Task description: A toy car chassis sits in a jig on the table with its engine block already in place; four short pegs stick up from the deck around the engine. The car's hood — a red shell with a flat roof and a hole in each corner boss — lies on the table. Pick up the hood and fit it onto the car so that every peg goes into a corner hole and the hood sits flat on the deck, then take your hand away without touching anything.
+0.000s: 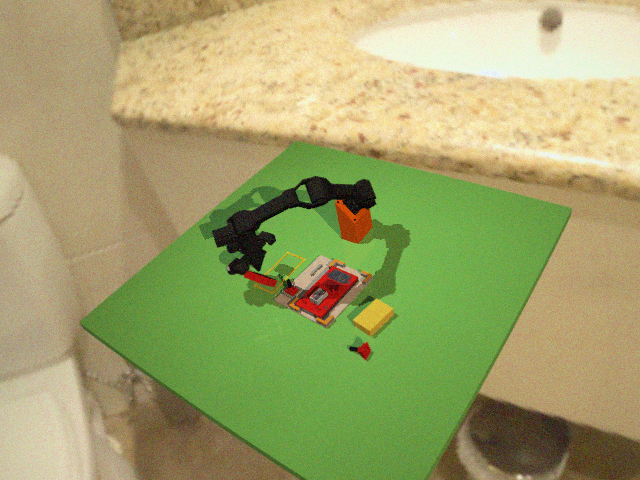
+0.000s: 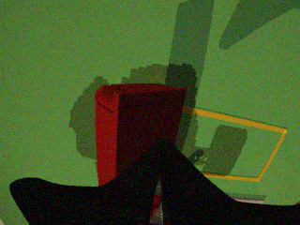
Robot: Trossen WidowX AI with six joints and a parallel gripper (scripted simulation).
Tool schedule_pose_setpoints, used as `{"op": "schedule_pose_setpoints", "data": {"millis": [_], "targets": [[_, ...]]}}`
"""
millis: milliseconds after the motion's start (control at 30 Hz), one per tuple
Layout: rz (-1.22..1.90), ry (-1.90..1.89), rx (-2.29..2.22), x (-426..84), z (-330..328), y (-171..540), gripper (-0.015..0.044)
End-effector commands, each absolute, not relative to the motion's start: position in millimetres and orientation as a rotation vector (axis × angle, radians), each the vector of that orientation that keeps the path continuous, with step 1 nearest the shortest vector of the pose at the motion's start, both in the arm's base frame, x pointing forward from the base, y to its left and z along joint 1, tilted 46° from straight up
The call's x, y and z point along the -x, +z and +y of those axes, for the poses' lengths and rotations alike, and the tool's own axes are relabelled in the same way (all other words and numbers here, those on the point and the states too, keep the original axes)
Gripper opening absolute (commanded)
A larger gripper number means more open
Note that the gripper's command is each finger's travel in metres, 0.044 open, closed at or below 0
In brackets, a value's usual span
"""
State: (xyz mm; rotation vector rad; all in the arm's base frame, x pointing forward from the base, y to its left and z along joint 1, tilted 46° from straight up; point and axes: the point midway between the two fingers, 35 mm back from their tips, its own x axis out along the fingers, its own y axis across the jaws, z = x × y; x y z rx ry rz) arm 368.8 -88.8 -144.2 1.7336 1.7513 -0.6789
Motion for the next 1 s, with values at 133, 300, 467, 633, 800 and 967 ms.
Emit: {"op": "schedule_pose_setpoints", "data": {"millis": [133, 300, 467, 633, 800, 967], "targets": [[1.752, -0.678, -1.736, -370.7, -124.7, -111.1, 0.0000], [1.753, -0.678, -1.736, -367.3, -146.4, -88.7, 0.0000], [1.734, -0.679, -1.753, -368.5, -146.3, -92.8, 0.0000], [1.734, -0.679, -1.753, -368.5, -146.3, -92.8, 0.0000], [1.734, -0.679, -1.753, -368.5, -146.3, -92.8, 0.0000], [1.734, -0.679, -1.753, -368.5, -146.3, -92.8, 0.0000]]}}
